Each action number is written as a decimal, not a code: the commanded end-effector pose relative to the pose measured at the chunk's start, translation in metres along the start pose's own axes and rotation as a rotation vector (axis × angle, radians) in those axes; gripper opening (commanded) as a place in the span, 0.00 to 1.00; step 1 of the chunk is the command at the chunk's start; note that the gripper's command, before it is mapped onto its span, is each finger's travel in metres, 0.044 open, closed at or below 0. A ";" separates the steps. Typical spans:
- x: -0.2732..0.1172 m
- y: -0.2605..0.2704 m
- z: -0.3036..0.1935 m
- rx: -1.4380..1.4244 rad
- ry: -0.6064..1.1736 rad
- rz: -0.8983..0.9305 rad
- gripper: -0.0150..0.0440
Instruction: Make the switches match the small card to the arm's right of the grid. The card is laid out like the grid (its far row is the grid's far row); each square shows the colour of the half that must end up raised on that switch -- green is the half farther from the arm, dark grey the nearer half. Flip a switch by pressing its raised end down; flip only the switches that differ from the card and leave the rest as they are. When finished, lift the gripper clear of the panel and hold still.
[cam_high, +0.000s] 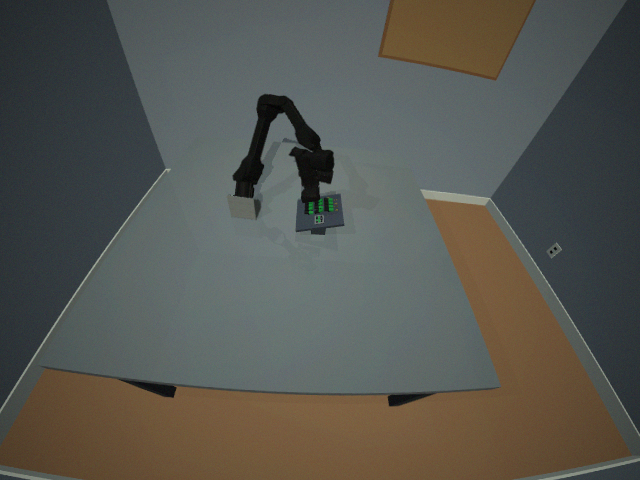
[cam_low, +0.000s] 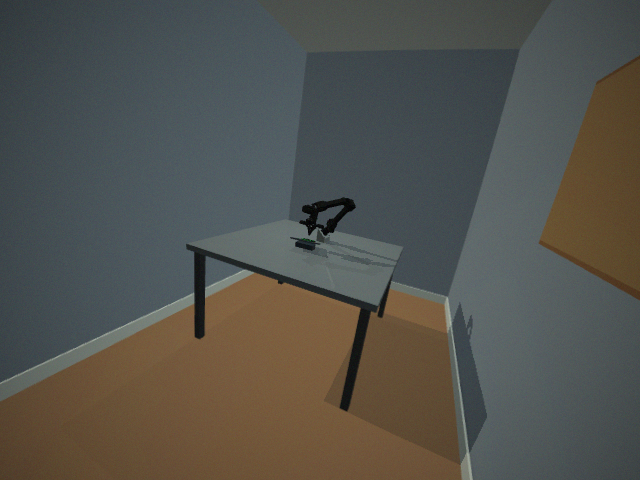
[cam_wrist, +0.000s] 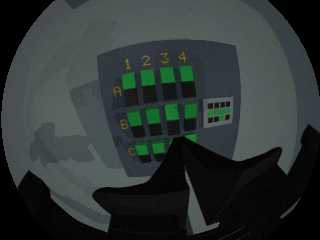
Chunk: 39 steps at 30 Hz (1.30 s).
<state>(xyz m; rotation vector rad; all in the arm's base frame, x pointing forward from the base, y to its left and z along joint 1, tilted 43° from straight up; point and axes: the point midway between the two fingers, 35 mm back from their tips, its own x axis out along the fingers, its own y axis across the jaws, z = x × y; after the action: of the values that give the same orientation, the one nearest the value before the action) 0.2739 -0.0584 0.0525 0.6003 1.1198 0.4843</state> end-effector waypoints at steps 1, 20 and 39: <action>0.004 0.000 -0.002 0.010 -0.005 0.004 0.25; 0.028 0.000 -0.003 0.010 -0.005 0.005 0.25; 0.028 0.000 -0.003 0.010 -0.005 0.005 0.25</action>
<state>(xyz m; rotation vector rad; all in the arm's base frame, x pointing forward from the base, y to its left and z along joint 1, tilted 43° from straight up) 0.2830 -0.0409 0.0332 0.6037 1.1134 0.4816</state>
